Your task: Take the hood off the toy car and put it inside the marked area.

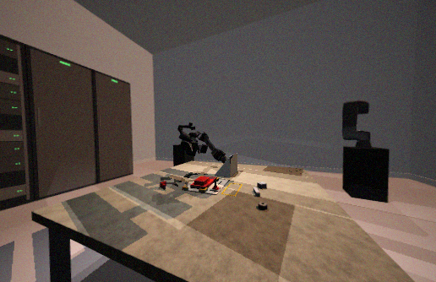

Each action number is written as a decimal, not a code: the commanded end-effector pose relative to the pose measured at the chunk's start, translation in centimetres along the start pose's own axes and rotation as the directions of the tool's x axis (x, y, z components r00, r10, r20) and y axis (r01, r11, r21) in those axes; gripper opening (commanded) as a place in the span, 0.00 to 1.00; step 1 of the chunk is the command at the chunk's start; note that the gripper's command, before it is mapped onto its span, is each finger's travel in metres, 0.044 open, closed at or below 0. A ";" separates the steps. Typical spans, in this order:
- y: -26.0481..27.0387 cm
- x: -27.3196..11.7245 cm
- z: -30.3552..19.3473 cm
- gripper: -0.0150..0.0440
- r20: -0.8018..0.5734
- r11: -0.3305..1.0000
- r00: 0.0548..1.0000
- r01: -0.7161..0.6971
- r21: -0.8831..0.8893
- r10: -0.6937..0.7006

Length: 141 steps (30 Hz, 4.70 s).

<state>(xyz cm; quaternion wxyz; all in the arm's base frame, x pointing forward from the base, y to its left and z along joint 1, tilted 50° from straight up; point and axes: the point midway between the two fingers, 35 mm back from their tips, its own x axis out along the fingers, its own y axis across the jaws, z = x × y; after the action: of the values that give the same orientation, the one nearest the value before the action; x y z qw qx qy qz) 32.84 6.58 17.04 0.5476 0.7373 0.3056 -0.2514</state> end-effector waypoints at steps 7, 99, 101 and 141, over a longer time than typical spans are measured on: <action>-2.5 3.3 2.5 0.94 0.287 0.850 0.936 0.316 -0.422 -0.206; -6.6 8.5 11.5 1.00 0.900 -0.718 0.384 0.565 -0.406 -0.206; -6.6 8.5 11.5 1.00 0.900 -0.718 0.384 0.565 -0.406 -0.206; -7.0 9.2 13.2 1.00 0.900 -0.718 0.384 0.566 -0.405 -0.206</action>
<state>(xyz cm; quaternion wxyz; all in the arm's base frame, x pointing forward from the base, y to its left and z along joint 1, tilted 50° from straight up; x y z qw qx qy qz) 33.70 -2.71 2.49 0.6524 -0.3423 0.6306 -0.2439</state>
